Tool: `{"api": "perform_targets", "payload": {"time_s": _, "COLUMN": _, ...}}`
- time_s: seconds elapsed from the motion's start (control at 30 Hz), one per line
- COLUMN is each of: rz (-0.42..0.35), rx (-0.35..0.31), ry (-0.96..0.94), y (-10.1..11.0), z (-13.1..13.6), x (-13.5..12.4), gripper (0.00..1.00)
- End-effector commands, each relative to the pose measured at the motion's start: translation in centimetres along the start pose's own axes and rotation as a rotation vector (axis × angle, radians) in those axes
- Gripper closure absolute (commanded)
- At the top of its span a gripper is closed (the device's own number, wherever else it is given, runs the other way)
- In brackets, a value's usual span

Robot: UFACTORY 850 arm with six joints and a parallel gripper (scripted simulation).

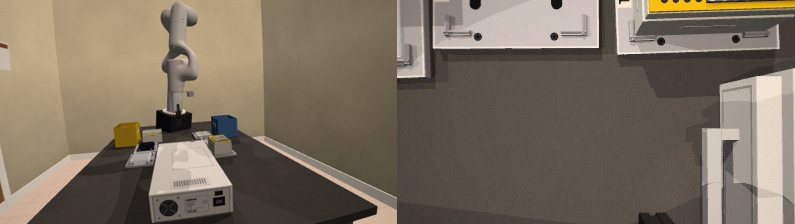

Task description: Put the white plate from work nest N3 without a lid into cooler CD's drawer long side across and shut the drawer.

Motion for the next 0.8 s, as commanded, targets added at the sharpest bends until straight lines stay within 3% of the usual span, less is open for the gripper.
{"api": "perform_targets", "payload": {"time_s": 0.0, "rz": 0.0, "rx": -0.001, "ry": 0.0, "y": 0.1, "z": 0.1, "x": 0.0, "gripper": 1.0}}
{"api": "perform_targets", "payload": {"time_s": 0.13, "rz": 0.0, "rx": -0.001, "ry": 0.0, "y": 0.1, "z": 0.1, "x": 0.0, "gripper": 1.0}}
{"api": "perform_targets", "payload": {"time_s": 0.17, "rz": 0.0, "rx": -0.001, "ry": -0.033, "y": 0.4, "z": -0.3, "x": 0.0, "gripper": 0.0}}
{"api": "perform_targets", "payload": {"time_s": 0.77, "rz": 0.0, "rx": -0.001, "ry": -0.567, "y": 4.8, "z": -7.0, "x": 0.5, "gripper": 0.0}}
Point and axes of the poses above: the point where the finger pads meet when closed, its own y axis back along the fingers, its own z axis across the jaws, x = y × z, the point moved 5 cm from there along y, back along the fingers, and after that the axes turned 5 degrees about y, right-handed, at the moved point
